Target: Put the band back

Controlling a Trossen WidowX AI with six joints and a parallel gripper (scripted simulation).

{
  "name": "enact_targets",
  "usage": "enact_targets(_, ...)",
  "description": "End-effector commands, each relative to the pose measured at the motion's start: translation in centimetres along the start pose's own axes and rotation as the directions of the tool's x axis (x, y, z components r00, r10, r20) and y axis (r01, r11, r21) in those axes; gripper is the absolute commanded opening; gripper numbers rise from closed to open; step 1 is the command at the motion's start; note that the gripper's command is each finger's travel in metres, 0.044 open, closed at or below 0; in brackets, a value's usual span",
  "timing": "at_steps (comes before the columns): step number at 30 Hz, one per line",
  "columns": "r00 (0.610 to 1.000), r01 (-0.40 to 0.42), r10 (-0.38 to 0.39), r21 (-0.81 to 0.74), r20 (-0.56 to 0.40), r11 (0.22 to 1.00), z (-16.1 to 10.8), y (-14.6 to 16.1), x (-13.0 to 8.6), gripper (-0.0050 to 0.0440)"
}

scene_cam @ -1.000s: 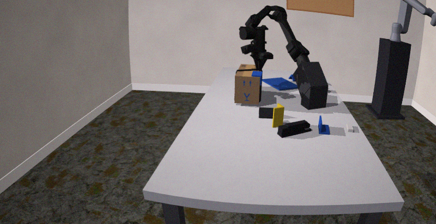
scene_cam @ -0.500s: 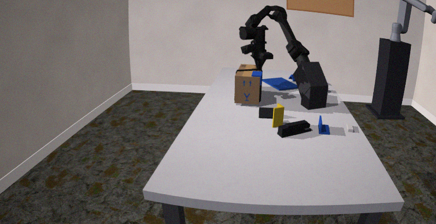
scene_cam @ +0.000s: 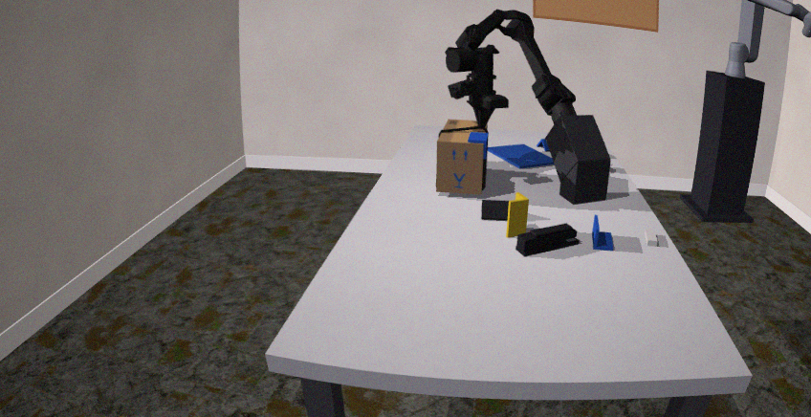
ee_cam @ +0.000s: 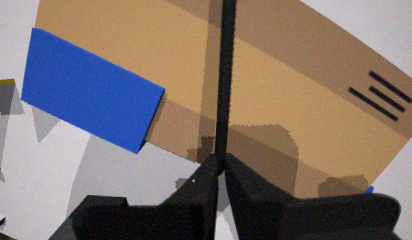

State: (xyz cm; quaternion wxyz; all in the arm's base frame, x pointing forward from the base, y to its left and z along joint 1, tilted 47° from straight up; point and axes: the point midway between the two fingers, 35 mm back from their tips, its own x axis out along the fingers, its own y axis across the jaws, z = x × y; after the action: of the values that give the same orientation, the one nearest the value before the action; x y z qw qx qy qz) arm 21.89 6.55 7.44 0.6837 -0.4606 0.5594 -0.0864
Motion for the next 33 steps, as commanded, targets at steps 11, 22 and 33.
enact_targets(11, 1.000, 0.001, -0.001, -0.003, 0.001, 1.000, 0.0, 0.0, -2.0, 0.0000)
enact_targets(22, 1.000, 0.001, -0.001, -0.003, 0.001, 1.000, -3.5, 1.9, -2.0, 0.0000)
enact_targets(33, 1.000, 0.001, -0.001, -0.003, 0.001, 1.000, -3.5, 1.9, -2.0, 0.0000)
